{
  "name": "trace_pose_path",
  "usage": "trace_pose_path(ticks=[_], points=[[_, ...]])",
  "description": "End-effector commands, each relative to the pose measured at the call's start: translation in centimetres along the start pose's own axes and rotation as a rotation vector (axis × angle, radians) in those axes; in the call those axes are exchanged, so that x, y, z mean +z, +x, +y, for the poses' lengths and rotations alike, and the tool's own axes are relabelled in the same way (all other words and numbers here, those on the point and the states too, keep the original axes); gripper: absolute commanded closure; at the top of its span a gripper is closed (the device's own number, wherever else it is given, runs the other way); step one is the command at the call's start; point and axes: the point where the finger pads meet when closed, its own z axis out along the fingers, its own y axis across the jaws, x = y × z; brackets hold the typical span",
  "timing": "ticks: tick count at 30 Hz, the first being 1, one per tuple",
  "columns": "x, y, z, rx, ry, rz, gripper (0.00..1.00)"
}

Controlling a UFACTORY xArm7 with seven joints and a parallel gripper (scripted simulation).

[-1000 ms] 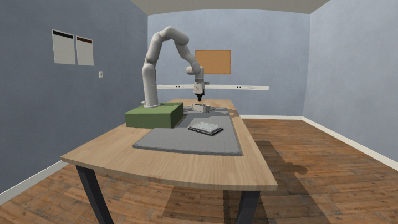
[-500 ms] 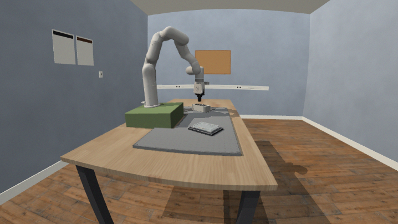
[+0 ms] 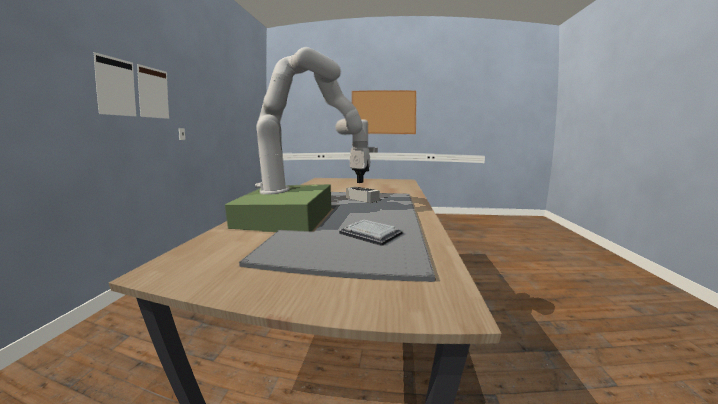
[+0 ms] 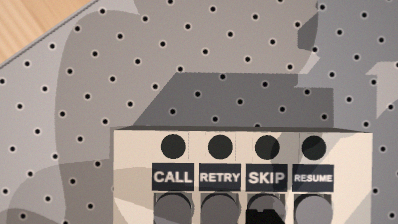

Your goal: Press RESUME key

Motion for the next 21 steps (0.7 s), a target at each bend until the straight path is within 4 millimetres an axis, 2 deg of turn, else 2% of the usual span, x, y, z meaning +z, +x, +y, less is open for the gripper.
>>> trace_pose_path(ticks=[1,9,21], points=[[-1.3,0.1,1.9,0.002,-0.002,0.005,1.00],[-3.0,-0.1,4.3,0.002,-0.002,0.005,1.00],[-3.0,-0.1,4.3,0.002,-0.002,0.005,1.00]])
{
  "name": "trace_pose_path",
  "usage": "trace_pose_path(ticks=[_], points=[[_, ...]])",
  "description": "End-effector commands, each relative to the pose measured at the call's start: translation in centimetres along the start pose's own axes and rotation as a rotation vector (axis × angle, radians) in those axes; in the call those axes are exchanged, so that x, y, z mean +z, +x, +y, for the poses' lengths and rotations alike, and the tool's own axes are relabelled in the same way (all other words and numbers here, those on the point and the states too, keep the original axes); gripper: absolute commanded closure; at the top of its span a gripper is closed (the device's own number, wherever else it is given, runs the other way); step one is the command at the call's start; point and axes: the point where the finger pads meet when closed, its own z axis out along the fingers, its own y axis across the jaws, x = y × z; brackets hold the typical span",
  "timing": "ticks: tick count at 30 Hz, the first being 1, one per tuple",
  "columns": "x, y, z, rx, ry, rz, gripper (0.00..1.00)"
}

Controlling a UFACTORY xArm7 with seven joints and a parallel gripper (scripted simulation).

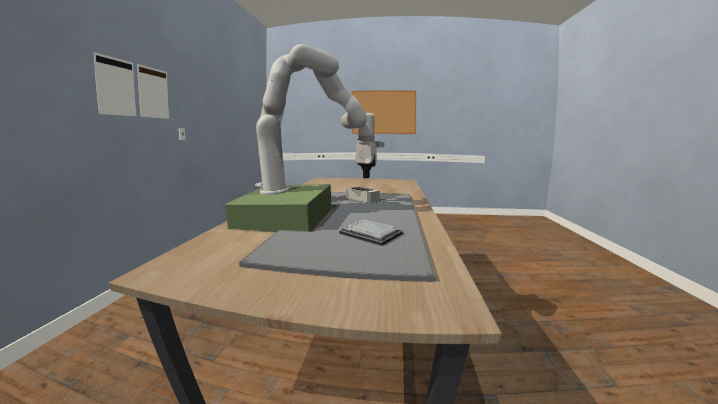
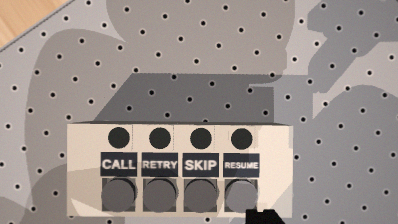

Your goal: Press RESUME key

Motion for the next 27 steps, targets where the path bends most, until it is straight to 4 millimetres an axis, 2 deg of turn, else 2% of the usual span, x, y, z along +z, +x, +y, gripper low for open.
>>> trace_pose_path(ticks=[1,27], points=[[-0.2,0.2,0.1,0.000,-0.002,0.004,1.00],[3.3,0.2,0.1,0.000,-0.002,0.004,1.00]])
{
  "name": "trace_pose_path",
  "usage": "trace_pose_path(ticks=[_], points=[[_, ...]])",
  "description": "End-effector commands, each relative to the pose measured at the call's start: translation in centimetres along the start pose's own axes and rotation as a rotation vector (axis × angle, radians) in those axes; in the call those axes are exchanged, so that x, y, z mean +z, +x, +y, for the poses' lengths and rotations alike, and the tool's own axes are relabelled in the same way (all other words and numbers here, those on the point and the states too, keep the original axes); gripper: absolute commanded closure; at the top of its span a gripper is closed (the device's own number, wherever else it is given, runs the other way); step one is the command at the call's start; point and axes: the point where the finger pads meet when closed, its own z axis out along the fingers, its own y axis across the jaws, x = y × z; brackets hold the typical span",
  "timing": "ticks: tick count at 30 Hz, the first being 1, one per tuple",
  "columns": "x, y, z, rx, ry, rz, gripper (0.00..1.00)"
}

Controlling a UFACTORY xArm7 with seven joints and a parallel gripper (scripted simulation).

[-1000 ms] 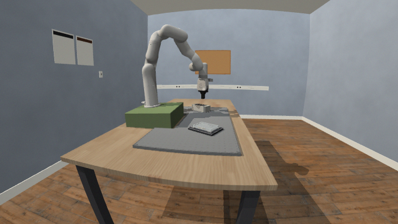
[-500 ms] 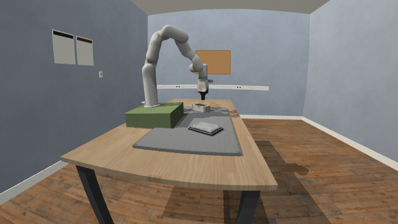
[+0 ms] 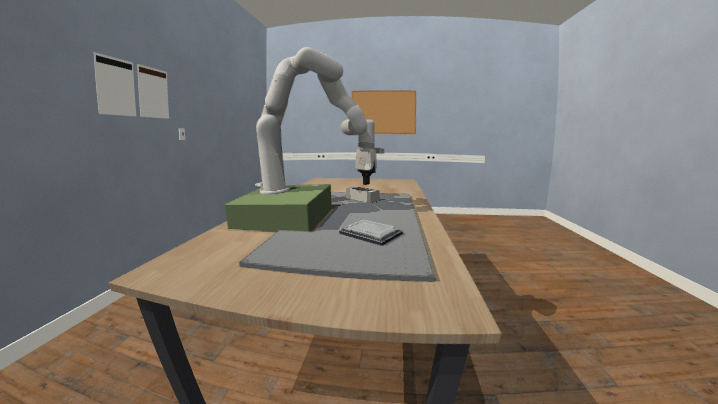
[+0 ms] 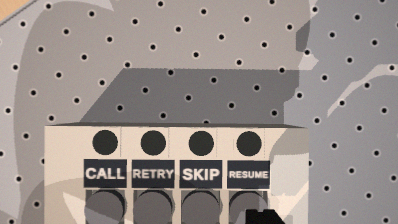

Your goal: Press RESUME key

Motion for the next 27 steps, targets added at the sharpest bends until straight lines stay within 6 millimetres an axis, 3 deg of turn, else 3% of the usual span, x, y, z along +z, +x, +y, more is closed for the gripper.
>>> trace_pose_path(ticks=[1,27], points=[[0.22,0.17,0.07,0.000,-0.002,0.004,1.00],[1.02,0.17,0.07,0.000,-0.002,0.004,1.00]])
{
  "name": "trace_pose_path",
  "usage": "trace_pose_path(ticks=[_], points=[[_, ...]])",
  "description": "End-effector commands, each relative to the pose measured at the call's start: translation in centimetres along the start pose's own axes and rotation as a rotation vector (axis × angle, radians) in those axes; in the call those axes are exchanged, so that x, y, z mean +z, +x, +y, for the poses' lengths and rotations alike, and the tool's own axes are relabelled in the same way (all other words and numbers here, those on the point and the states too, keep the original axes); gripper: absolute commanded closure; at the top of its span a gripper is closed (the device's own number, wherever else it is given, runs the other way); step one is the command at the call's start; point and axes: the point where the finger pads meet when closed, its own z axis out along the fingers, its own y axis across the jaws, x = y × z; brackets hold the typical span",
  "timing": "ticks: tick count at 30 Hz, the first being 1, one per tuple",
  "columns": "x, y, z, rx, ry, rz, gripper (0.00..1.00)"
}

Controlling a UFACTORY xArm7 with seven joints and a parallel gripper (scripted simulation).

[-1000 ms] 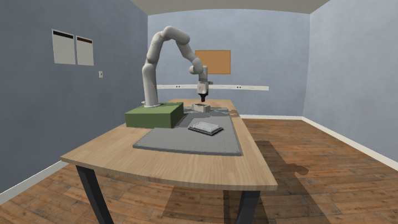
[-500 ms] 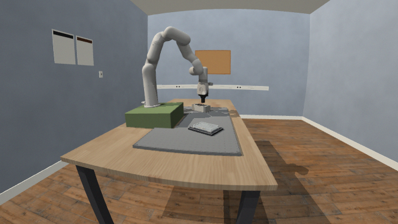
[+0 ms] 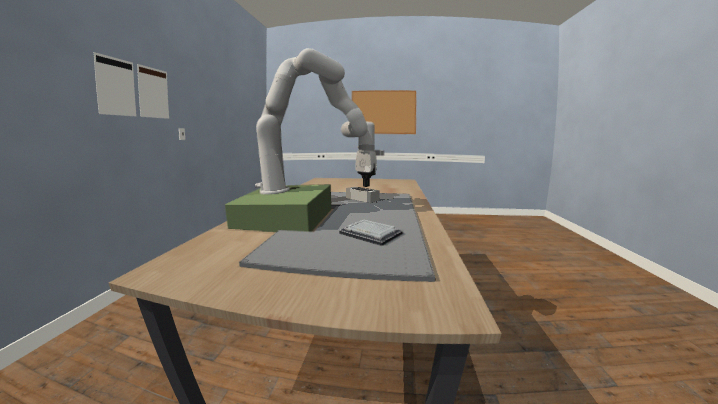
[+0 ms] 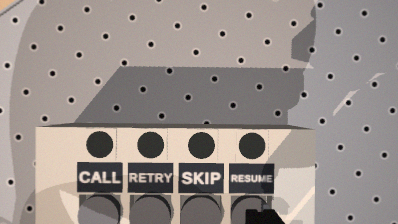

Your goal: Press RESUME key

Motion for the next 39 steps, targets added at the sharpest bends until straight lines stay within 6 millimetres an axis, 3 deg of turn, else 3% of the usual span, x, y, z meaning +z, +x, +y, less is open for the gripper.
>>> trace_pose_path(ticks=[1,39], points=[[0.1,0.2,0.1,0.000,-0.002,0.004,1.00],[2.0,0.2,0.1,0.000,-0.002,0.004,1.00]])
